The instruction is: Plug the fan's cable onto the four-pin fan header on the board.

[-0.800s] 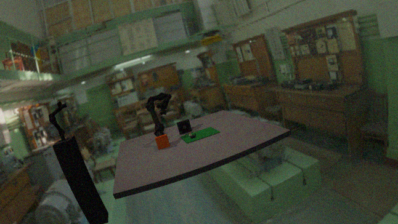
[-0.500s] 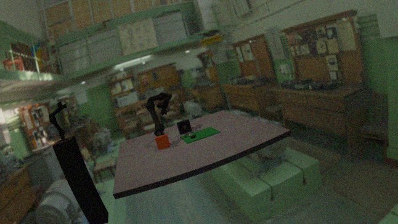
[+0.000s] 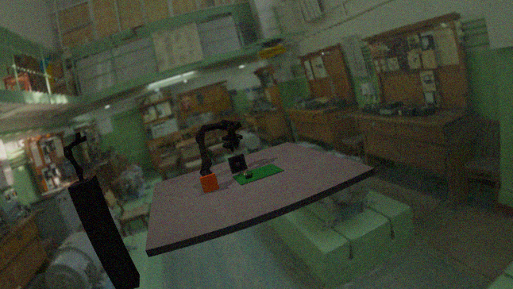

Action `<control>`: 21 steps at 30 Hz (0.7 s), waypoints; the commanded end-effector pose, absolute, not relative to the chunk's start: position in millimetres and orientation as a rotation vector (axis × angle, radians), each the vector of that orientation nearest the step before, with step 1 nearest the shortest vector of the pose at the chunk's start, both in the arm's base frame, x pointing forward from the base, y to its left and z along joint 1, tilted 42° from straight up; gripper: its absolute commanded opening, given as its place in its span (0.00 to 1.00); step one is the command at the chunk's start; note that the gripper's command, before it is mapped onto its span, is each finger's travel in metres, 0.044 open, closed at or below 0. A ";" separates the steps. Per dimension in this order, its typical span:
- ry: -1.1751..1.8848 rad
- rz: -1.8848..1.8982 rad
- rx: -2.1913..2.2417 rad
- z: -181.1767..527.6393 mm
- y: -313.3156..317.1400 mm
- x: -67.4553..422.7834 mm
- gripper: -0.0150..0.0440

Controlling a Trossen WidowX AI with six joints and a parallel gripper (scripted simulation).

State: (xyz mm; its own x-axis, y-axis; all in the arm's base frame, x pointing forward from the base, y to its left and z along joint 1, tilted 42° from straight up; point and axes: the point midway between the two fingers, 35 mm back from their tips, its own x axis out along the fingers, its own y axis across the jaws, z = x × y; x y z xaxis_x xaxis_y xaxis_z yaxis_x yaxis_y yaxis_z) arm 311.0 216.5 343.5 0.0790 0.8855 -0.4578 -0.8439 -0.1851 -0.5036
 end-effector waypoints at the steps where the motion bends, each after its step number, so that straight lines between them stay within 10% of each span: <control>1: 0.208 1.466 -0.714 300.1 183.7 343.6 0.61; 21: 1.445 0.788 0.238 89.2 -24.9 347.4 0.61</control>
State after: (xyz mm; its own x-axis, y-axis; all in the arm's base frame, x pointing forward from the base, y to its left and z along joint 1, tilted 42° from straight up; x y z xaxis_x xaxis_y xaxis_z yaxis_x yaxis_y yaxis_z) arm 363.0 -4.4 113.6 -0.0014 0.6124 -0.7905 -0.5070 0.6810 0.5285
